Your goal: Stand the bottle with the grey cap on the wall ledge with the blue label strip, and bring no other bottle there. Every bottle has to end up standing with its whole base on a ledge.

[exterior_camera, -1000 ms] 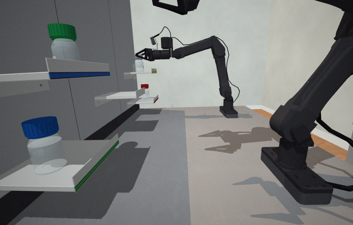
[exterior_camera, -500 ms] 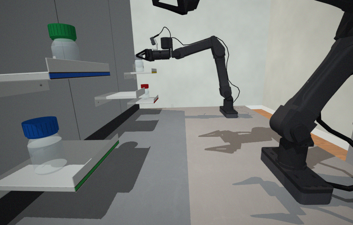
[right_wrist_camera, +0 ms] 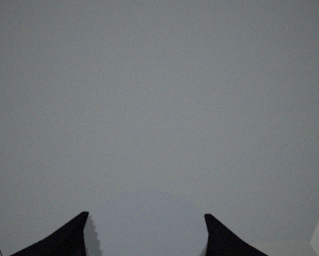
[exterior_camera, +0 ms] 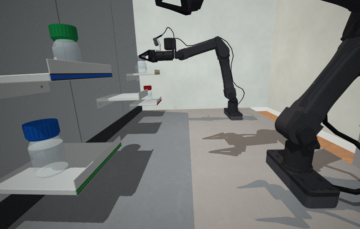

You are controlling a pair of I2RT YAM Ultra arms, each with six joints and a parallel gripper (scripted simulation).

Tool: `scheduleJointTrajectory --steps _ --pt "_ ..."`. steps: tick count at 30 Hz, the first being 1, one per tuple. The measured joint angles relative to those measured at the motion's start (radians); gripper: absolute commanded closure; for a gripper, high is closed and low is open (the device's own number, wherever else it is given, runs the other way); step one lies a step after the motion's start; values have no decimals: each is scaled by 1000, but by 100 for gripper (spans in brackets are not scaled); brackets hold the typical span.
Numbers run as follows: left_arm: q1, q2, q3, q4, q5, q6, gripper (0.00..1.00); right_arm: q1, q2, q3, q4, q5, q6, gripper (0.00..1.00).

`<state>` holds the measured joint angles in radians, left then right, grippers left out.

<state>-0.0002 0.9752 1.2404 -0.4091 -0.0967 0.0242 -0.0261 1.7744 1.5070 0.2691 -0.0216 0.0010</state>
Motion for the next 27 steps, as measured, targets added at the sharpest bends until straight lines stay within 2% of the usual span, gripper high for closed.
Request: scheduleJointTrajectory --steps 1,4,6,7,12,20,27 --pt "0 0 0 0 0 0 0 0 0 0 0 0 0 94" --pt "0 0 0 0 0 0 0 0 0 0 0 0 0 60" --pt "0 0 0 0 0 0 0 0 0 4 -6 0 0 60" --pt "0 0 0 0 0 0 0 0 0 5 -10 0 0 51" --pt "0 0 0 0 0 0 0 0 5 54 -82 0 0 51" --pt "0 0 0 0 0 0 0 0 20 253 -227 1 0 51" --pt "0 1 -2 29 11 -1 0 0 24 277 -265 1 0 51"
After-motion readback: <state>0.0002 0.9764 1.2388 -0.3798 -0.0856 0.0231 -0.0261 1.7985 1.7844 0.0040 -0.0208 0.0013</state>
